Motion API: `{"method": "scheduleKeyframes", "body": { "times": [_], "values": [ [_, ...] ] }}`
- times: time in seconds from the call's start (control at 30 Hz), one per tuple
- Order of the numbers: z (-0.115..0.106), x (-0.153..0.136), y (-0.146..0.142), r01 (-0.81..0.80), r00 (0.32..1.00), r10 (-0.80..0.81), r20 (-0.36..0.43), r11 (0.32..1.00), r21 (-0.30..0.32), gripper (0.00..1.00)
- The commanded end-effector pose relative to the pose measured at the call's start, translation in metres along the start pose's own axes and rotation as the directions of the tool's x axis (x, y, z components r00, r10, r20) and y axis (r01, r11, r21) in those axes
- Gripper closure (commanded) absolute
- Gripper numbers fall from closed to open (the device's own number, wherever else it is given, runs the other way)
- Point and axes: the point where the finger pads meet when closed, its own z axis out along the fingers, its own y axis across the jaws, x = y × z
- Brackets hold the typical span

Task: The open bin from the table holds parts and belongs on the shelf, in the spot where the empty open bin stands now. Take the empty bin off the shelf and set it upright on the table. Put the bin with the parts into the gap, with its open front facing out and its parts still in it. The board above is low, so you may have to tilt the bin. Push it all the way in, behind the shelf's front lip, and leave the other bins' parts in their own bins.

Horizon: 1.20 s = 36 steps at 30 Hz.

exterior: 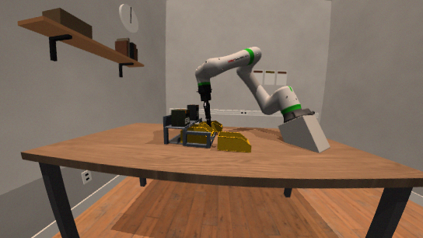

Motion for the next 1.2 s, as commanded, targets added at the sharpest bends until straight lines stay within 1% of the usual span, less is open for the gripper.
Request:
{"method": "scheduleKeyframes", "body": {
  "times": [0.0,0.73,1.17],
  "values": [
    [-0.0009,-0.0005,0.0001,0.000,1.000,0.000,0.002,1.000,0.000,0.85],
    [-0.0015,-0.0004,0.0001,0.000,1.000,0.000,0.002,1.000,0.000,0.85],
    [-0.0084,0.0006,0.0000,0.000,1.000,0.000,0.002,1.000,0.000,0.85]
  ]
}}
